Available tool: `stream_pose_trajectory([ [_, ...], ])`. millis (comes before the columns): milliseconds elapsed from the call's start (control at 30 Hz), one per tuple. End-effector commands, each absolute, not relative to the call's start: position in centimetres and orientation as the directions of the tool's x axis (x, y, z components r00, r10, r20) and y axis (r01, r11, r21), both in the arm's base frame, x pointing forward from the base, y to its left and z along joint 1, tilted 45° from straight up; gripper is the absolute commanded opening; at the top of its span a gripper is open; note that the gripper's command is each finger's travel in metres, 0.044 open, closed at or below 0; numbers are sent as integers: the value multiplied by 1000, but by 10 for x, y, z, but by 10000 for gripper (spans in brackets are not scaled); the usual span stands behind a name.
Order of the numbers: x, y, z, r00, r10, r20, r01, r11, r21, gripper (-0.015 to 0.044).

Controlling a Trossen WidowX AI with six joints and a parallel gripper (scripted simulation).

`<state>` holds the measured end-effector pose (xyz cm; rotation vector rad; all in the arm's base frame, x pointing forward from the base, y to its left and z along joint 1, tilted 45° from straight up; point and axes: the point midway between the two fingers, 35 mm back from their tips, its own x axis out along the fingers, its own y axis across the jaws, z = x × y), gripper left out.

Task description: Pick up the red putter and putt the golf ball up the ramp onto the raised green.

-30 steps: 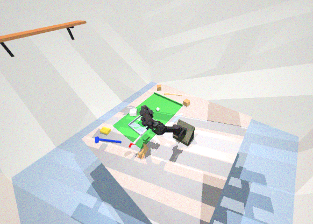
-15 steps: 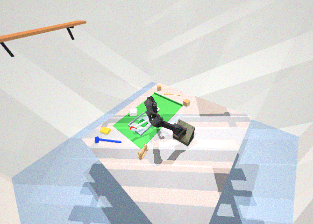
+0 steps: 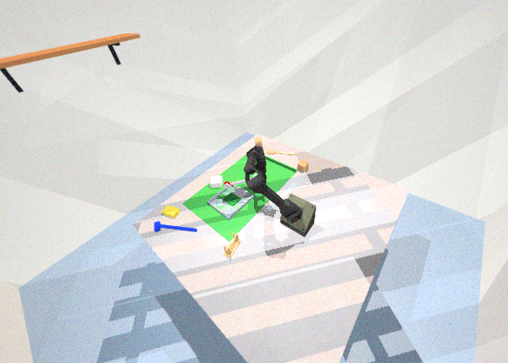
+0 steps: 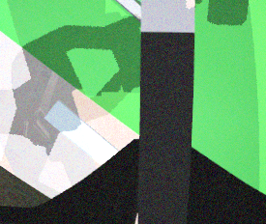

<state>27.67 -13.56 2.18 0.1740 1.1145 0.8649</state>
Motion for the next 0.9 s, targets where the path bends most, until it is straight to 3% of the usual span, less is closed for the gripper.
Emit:
stream_pose_trajectory([
  [0,265,-160,0,155,674,-723,-388,714,583,0],
  [600,195,-224,-84,111,681,-723,130,712,690,0],
  [867,193,-222,-90,110,683,-722,148,707,691,0],
])
